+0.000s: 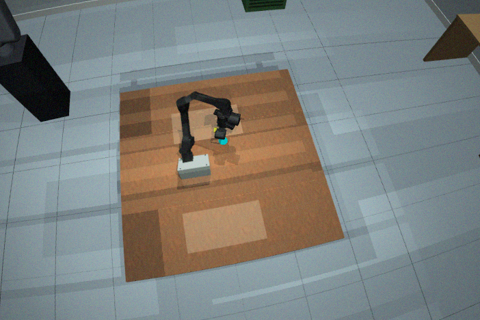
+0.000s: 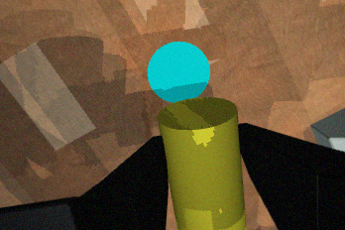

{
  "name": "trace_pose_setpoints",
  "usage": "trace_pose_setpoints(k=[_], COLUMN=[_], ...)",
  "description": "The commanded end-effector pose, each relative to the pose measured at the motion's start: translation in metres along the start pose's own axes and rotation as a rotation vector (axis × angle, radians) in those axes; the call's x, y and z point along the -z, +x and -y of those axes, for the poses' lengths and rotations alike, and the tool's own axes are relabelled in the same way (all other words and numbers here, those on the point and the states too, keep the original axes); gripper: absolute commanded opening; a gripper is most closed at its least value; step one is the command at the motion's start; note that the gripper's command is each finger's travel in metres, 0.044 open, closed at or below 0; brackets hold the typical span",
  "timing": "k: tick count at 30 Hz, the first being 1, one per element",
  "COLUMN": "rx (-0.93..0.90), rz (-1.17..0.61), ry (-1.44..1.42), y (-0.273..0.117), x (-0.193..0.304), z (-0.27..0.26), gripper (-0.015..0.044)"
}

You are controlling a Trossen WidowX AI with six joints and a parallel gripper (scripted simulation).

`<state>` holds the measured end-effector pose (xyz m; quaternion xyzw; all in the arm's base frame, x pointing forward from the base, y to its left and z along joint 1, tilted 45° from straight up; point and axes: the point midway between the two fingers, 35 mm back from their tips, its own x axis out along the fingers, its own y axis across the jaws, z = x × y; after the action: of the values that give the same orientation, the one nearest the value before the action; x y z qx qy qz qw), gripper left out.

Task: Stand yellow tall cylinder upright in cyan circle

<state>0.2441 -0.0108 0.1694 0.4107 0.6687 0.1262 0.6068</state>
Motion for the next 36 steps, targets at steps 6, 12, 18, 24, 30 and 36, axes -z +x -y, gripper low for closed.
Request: trace_pose_setpoints(k=[6, 12, 18, 24, 30, 36], rx=[0.060, 0.097, 0.135, 0.171, 0.206, 0.240], rz=[0.009, 0.015, 0.024, 0.035, 0.047, 0.062], ry=[-0.011, -0.019, -0.026, -0.033, -0.041, -0.048], y=[0.005, 0.009, 0.012, 0.015, 0.018, 0.021], x=[0.006, 0.009, 0.012, 0.014, 0.016, 0.018], z=[0.002, 0.004, 0.005, 0.007, 0.009, 0.011], gripper=[0.0105, 0.0105, 0.0105, 0.0105, 0.0105, 0.0105])
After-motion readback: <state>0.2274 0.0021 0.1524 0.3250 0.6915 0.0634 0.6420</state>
